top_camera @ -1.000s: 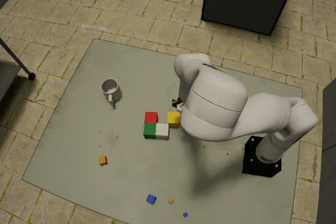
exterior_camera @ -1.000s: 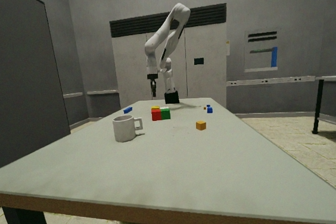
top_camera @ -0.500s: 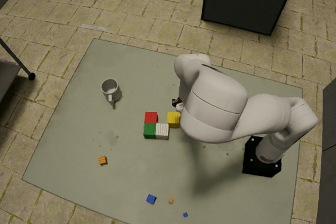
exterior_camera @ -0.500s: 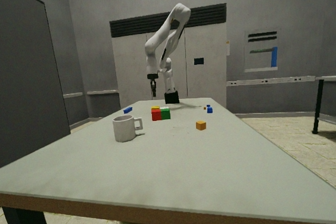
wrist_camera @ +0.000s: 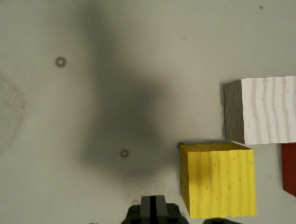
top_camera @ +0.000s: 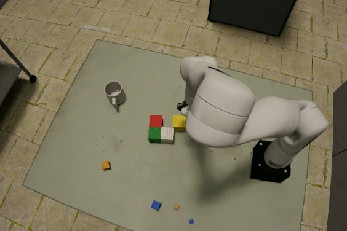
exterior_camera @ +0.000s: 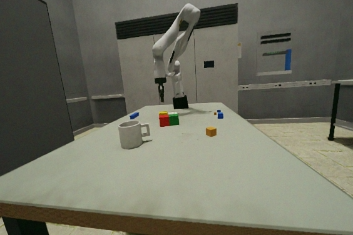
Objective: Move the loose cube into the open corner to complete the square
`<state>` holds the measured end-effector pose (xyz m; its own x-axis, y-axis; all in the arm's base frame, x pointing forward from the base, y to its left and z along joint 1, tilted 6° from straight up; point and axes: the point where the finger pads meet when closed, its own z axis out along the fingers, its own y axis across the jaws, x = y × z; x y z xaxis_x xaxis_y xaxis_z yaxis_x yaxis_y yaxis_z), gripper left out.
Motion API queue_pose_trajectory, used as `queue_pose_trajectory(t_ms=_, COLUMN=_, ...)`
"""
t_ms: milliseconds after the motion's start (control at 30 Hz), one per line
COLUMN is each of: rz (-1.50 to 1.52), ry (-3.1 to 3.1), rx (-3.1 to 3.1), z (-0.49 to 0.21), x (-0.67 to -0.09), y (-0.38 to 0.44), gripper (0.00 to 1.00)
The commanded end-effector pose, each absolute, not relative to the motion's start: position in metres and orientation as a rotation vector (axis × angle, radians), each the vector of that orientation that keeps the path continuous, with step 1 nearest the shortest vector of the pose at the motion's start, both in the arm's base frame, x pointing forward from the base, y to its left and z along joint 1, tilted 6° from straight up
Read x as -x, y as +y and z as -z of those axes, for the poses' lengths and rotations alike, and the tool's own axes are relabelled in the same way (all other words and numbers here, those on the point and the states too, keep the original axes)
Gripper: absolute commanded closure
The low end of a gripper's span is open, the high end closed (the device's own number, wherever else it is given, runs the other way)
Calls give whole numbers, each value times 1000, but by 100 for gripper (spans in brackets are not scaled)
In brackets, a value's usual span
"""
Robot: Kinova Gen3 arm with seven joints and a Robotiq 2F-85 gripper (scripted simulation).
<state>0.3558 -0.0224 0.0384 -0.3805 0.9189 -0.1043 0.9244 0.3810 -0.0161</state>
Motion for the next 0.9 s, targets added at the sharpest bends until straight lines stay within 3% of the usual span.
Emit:
queue_pose_trajectory(t_ms=0, rz=112, ry=2544, rx=-1705, z=-36, x=-356, y=-23, gripper=90)
queue_pose_trajectory(t_ms=867, rz=112, ry=2544, rx=-1705, z=17, x=-357, y=-28, gripper=90)
